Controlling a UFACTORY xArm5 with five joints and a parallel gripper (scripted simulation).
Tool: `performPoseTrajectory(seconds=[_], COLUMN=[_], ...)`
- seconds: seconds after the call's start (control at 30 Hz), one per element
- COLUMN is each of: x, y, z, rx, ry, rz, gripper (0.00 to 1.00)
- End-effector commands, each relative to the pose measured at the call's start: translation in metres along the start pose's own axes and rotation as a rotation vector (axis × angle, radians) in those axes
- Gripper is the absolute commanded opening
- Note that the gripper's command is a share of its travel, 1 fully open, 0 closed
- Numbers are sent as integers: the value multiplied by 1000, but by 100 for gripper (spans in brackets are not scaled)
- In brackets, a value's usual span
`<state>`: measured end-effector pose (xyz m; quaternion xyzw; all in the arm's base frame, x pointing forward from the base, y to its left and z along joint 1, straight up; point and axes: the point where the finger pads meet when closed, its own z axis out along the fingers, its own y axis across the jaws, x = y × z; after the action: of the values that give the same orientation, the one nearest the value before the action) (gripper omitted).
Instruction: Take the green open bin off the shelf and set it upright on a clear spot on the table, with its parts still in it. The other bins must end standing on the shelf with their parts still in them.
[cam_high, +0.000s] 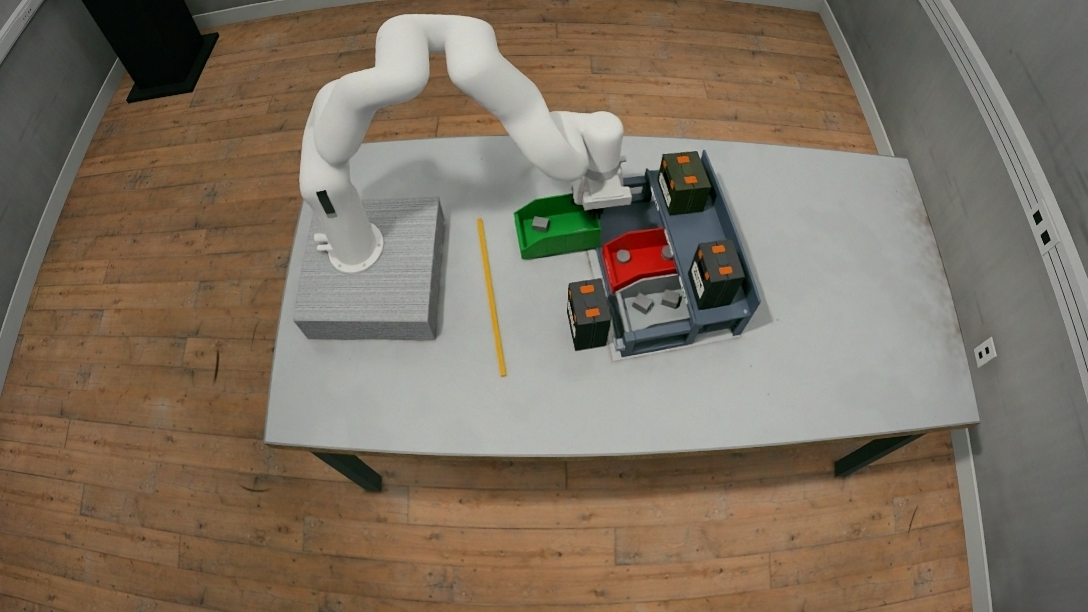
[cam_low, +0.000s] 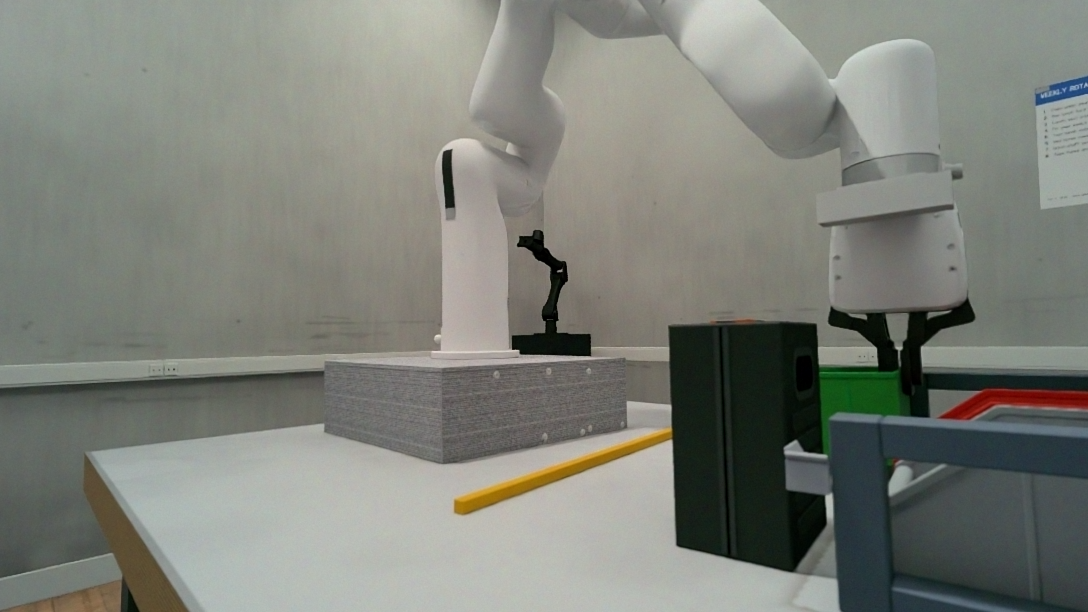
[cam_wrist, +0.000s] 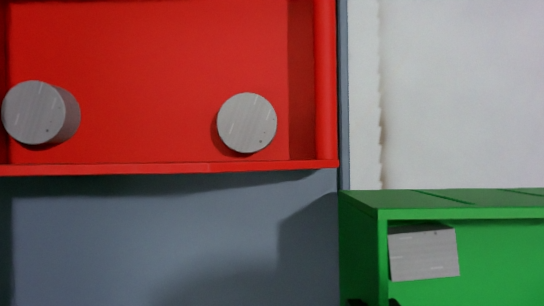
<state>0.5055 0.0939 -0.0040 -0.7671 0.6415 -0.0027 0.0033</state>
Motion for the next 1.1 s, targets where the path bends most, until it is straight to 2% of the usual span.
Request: performPoseTrajectory(seconds=[0.0,1.07], x=[0,0], y=[1,17], z=[-2,-2], rx=[5,5], ry=[0,0], rz=[0,0], gripper=[0,0])
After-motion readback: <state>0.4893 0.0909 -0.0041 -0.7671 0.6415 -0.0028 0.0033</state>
